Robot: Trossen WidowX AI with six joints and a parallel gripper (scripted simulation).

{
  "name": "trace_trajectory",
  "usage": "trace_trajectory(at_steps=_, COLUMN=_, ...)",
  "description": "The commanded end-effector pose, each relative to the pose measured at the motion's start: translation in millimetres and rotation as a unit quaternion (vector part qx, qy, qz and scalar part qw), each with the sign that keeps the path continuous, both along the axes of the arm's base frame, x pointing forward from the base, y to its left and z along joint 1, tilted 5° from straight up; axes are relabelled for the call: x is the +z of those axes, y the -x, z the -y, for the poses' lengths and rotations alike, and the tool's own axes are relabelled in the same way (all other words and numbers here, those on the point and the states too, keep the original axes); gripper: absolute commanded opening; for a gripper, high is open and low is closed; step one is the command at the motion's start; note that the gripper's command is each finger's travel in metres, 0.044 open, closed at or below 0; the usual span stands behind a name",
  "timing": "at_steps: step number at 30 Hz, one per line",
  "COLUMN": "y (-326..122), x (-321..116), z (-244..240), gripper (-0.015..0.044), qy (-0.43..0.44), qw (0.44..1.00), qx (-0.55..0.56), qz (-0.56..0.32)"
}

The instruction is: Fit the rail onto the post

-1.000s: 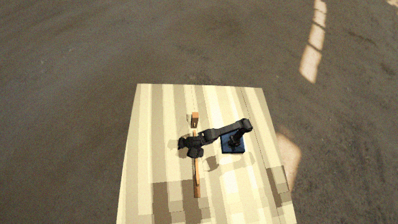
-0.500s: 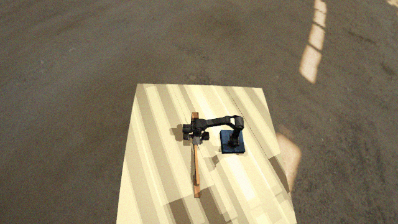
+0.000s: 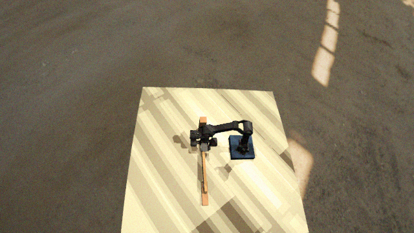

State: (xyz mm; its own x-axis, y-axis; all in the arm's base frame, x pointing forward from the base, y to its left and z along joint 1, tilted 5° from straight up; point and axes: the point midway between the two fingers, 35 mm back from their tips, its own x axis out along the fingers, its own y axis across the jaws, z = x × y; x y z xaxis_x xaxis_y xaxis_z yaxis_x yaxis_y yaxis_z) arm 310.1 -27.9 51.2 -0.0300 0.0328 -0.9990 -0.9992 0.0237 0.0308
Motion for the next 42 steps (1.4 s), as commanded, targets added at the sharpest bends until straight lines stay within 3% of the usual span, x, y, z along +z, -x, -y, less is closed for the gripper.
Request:
trace_trajectory(at_steps=1, y=2.2, x=-9.3, z=-1.1, gripper=0.0440, qy=-0.003, qw=1.000, qx=0.002, qz=-0.006)
trace_trajectory(at_steps=33, y=5.7, x=-57.5, z=-2.8, gripper=0.0440, qy=-0.003, qw=1.000, qx=0.002, qz=-0.006)
trace_trajectory(at_steps=42, y=5.7, x=-57.5, z=-2.8, gripper=0.0204, qy=-0.003, qw=1.000, qx=0.002, qz=-0.006)
